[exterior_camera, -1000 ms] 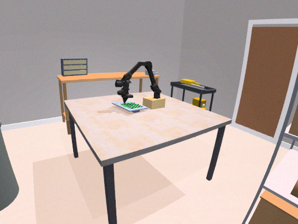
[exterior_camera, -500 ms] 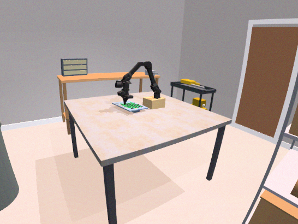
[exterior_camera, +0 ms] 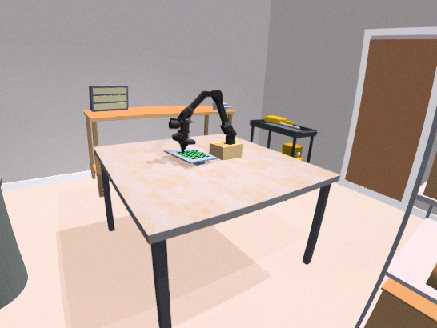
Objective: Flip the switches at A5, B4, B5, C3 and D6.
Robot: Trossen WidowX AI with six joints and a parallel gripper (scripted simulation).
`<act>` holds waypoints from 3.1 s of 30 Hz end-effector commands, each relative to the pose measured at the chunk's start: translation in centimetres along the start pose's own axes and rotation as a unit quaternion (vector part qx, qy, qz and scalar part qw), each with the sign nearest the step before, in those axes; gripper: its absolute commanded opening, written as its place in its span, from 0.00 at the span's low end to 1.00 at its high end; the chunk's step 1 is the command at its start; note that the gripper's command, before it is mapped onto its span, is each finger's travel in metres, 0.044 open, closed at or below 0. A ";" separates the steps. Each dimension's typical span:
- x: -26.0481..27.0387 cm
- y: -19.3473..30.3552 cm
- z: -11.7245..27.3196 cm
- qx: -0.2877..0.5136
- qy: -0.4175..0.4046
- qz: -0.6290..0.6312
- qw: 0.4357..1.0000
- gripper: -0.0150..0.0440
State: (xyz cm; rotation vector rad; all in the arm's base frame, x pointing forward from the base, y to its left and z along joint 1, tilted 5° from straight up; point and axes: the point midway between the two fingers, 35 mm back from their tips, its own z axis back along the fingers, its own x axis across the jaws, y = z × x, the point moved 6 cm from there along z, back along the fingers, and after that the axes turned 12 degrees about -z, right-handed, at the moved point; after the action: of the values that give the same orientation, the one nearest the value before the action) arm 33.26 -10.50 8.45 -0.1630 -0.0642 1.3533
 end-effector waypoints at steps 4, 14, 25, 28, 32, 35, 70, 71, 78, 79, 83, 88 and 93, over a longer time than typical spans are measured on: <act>0.0 0.0 -0.2 0.000 -0.002 0.003 1.000 0.25; 0.0 0.0 -0.3 0.000 -0.002 0.003 1.000 0.25; 0.0 0.0 -0.4 0.000 -0.002 0.003 1.000 0.25; 0.0 0.0 -0.5 0.000 -0.002 0.003 1.000 0.25; 0.0 0.0 -0.5 0.000 -0.002 0.003 1.000 0.25; 0.0 0.0 -0.6 0.000 -0.002 0.003 1.000 0.25; 2.2 4.5 1.6 0.001 -0.002 0.003 1.000 0.25; 2.2 4.5 1.5 0.001 -0.002 0.003 1.000 0.25; 2.2 4.5 1.1 0.001 -0.002 0.003 1.000 0.25; 2.2 4.5 1.0 0.001 -0.002 0.003 1.000 0.25; 2.2 4.6 0.3 0.001 -0.002 0.003 1.000 0.25; 2.2 4.6 0.1 0.001 -0.002 0.003 1.000 0.25; 2.2 4.6 0.1 0.001 -0.002 0.003 1.000 0.25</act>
State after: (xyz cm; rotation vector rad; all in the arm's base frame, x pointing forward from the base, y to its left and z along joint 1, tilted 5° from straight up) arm 29.31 -7.47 7.87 -0.1616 -0.0648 1.3574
